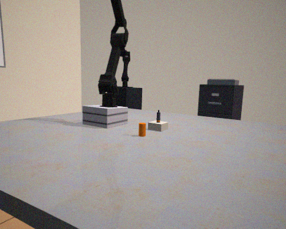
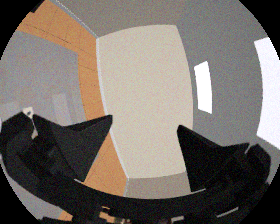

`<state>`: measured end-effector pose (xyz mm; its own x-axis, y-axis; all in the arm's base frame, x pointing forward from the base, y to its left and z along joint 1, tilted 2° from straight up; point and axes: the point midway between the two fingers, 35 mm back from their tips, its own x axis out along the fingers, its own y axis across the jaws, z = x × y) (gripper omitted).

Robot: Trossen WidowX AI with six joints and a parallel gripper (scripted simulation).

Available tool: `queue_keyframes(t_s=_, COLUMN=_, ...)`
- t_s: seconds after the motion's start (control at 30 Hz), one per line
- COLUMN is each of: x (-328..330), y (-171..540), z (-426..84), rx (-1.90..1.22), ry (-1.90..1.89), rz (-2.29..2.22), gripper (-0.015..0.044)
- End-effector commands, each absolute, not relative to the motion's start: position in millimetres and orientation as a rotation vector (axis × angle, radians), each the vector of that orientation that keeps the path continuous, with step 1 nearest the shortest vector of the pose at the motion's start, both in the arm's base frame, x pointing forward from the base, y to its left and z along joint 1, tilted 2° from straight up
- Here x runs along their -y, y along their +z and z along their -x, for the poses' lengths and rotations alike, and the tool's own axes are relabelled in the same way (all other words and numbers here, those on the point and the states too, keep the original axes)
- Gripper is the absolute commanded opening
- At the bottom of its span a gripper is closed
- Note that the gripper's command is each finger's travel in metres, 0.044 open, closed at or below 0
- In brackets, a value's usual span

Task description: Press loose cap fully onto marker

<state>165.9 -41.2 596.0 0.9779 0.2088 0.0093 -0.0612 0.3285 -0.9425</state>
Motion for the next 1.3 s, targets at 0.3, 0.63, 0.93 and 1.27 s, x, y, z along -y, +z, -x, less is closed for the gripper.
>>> queue_keyframes(t_s=0.3, x=116, y=549, z=-212, rx=0.021, ry=0.15, rz=0.561, gripper=0.0247)
queue_keyframes(t_s=0.63, x=165, y=471, z=-272, rx=-0.176, ry=0.086, rz=0.028, gripper=0.0247)
queue_keyframes(t_s=0.93, x=173, y=350, z=-325, rx=-0.478, ry=-0.042, rz=-0.49, gripper=0.0247)
queue_keyframes(t_s=1.27, x=143, y=198, z=-339, rx=-0.917, ry=-0.397, rz=-0.987, gripper=0.0247)
